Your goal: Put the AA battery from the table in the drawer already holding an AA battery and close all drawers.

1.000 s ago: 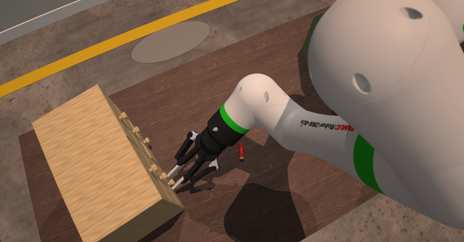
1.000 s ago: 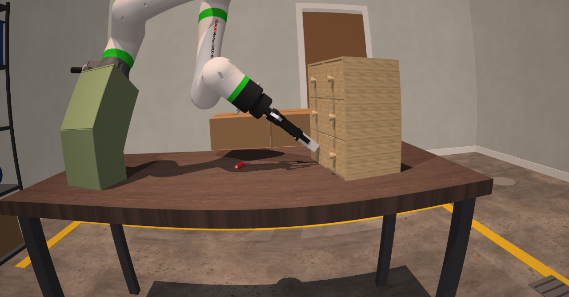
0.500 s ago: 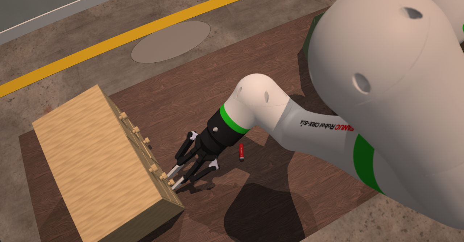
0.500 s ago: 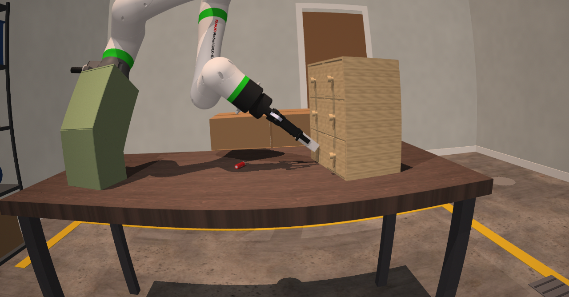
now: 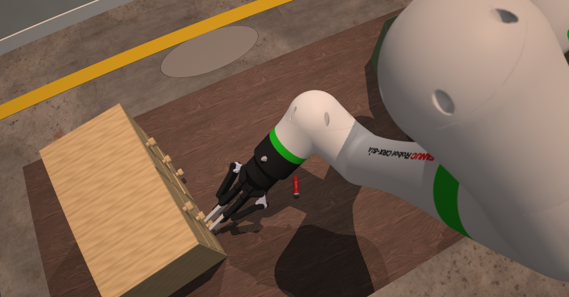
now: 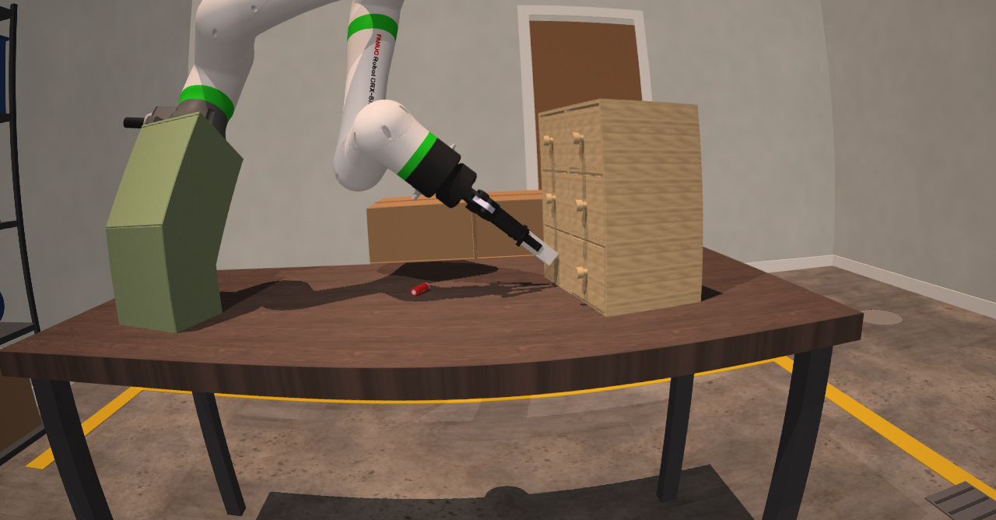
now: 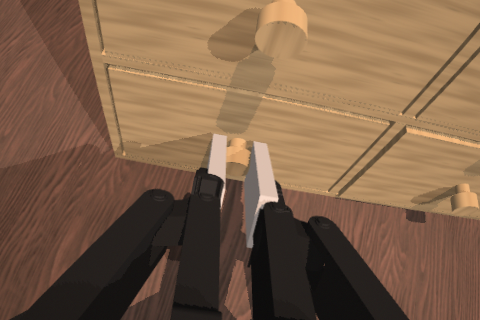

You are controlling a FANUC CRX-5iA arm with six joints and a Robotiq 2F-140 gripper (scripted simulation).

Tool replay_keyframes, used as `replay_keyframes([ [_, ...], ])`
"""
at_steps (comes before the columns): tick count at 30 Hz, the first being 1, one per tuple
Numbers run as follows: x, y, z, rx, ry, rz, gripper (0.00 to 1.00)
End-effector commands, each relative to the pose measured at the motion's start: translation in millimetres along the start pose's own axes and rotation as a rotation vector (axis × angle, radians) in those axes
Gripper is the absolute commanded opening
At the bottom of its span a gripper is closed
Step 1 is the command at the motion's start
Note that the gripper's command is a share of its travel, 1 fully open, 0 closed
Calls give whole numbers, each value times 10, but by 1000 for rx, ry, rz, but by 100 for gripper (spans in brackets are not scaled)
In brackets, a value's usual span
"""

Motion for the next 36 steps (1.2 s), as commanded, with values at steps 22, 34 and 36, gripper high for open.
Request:
replay_keyframes([
  [22, 5, 3, 1, 0, 0, 0, 8],
  [34, 48, 39, 2, 0, 0, 0, 8],
  [36, 48, 39, 2, 0, 0, 0, 8],
])
Point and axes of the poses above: the point where the finger pads meet when closed, its own x axis back along the fingers, its own z axis across the jaws, y = z × x, the point moved 7 cm from there along x, back along the fingers, and after that the axes turned 2 degrees about -x, right-handed, at the moved point
